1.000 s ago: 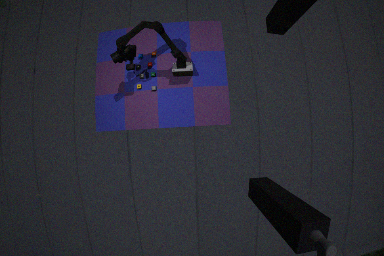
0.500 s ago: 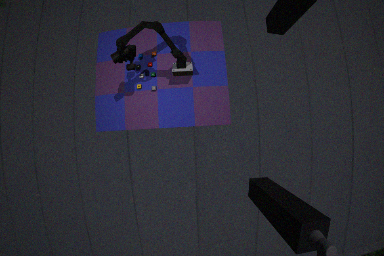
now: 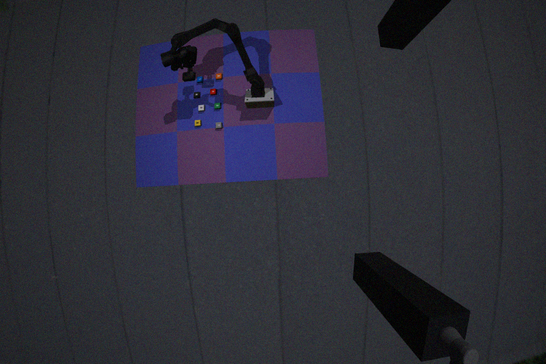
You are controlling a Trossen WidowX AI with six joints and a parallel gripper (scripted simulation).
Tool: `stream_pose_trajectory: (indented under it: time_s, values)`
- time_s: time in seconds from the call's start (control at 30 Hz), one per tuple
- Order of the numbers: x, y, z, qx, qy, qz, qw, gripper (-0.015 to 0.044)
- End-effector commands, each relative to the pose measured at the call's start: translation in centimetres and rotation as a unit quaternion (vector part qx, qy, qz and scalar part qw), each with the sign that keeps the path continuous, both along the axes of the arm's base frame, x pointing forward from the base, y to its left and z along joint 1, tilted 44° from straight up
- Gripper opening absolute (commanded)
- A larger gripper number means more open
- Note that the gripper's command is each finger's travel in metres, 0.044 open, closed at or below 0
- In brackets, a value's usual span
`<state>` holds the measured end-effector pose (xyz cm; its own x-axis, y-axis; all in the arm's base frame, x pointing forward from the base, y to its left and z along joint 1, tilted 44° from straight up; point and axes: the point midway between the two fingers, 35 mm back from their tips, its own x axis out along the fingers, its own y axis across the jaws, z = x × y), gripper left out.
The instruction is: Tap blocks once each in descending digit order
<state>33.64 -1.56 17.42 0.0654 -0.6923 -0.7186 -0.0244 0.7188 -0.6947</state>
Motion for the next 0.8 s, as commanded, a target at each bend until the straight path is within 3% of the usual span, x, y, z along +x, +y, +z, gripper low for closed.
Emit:
stream_pose_trajectory:
  time_s: [0.0,0.57,0.77]
  values:
    - [-0.2,-0.2,0.1,-0.003,0.01,0.007,1.0,0.04]
    - [0.0,0.0,0.0,-0.002,0.01,0.007,1.0,0.04]
    - [2.1,7.3,-6.3,0.009,0.01,0.01,1.0,0.04]
